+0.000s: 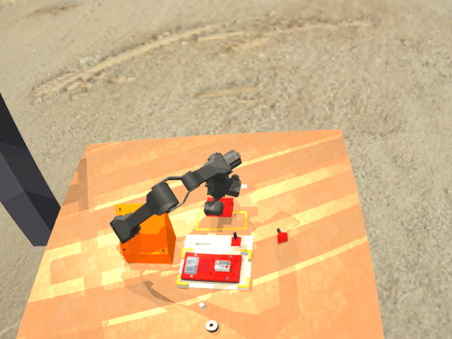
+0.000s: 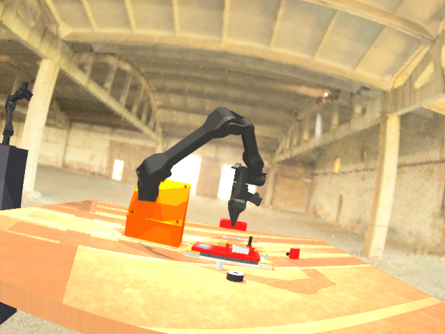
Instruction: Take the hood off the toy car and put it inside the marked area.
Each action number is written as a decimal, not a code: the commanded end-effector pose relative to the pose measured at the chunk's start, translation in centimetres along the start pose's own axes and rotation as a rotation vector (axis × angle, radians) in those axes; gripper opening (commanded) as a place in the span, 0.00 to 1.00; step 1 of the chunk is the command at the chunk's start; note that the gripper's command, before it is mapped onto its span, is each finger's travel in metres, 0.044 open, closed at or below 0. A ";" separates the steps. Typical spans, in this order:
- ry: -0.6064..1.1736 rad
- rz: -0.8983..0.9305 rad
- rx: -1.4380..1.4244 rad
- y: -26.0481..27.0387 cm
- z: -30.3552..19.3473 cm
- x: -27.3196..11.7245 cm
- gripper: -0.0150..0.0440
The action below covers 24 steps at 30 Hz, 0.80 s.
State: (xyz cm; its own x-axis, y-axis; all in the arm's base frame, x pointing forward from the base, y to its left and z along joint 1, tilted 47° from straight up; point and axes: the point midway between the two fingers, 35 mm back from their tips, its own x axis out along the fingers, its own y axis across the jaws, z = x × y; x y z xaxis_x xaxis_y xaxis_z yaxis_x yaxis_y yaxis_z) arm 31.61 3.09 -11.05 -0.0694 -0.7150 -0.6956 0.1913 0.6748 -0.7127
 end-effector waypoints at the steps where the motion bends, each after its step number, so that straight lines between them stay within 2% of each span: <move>1: -0.002 -0.003 -0.004 0.0 0.0 0.3 0.25; 24: -0.003 -0.004 -0.004 -0.1 0.0 1.7 0.25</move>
State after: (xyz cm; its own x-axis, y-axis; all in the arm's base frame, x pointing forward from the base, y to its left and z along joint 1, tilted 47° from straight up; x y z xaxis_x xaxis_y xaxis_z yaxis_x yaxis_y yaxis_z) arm 31.51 2.03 -12.04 -0.0692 -0.7155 -0.6952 0.1914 0.6744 -0.7132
